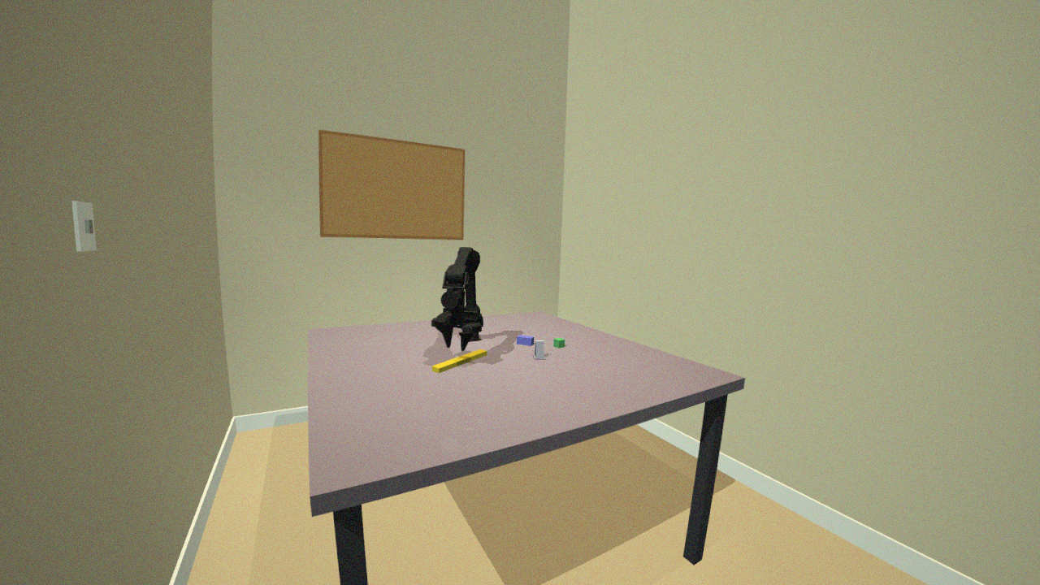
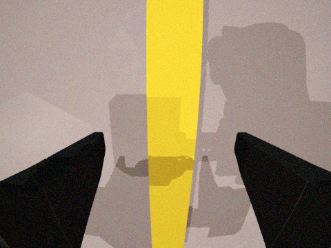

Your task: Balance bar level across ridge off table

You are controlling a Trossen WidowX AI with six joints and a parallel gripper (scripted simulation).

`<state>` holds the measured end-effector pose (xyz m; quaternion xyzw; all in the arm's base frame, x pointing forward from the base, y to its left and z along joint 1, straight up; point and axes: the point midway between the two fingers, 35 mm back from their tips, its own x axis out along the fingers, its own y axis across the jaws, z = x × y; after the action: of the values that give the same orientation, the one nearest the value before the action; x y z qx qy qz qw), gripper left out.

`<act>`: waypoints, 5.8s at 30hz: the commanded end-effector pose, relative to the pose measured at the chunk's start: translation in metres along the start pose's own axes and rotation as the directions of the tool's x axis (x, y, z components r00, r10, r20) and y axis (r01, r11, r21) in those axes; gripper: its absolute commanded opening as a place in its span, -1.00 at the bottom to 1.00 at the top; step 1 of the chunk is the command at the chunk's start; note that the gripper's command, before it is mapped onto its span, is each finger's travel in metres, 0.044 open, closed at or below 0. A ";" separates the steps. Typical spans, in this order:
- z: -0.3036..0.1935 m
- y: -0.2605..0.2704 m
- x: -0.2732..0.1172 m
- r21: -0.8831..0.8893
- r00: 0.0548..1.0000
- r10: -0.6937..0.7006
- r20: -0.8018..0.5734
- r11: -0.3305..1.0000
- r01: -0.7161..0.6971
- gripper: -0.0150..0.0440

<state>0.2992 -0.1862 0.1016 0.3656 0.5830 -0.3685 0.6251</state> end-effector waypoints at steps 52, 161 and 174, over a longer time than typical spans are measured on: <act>-0.005 -0.003 0.049 0.000 1.000 -0.010 -0.018 1.000 0.010 -0.12; -0.152 0.162 -0.072 -0.472 0.999 0.008 -0.037 0.881 -0.025 -0.49; -0.195 0.185 -0.075 -0.557 0.999 0.011 -0.042 0.830 -0.032 -0.49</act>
<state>0.3692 0.0640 0.1680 0.1848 0.6733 -0.1763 0.6938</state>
